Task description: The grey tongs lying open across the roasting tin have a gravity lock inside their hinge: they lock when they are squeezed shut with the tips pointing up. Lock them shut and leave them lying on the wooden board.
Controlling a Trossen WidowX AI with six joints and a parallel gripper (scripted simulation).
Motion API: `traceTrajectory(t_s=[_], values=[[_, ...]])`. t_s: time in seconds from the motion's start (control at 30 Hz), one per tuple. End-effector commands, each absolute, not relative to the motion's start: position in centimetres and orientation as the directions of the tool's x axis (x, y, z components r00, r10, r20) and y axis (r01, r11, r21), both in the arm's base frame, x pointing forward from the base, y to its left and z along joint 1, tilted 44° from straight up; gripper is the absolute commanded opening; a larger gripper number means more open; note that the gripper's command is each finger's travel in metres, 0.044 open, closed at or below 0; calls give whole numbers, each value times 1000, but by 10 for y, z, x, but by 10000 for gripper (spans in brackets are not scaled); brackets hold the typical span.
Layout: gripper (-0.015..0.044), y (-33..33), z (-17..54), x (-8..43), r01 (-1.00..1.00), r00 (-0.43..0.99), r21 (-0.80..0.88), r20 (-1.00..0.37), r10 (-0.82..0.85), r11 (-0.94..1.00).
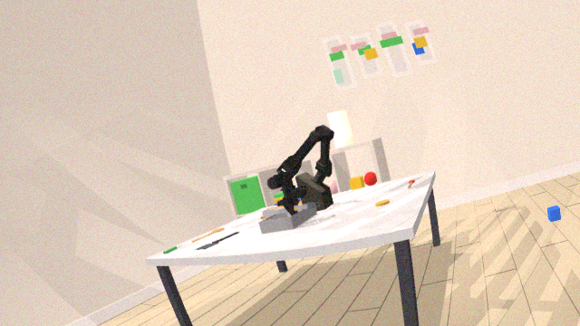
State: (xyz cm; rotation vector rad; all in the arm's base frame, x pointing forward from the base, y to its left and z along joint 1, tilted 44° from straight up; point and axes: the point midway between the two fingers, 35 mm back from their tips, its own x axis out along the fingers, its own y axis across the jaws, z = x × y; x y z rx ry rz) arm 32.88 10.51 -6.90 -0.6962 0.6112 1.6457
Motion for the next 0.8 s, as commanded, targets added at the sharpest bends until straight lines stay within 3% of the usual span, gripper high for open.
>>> traceTrajectory(t_s=[0.0,0.47,0.67,0.77], values=[[107,105,-69,329,-984,-133,18,-729,671,-176],[13,105,-69,329,-984,-133,18,-729,671,-176],[-144,105,-69,329,-984,-133,18,-729,671,-176],[-150,100,-64,332,-984,-133,18,-730,670,-175]])
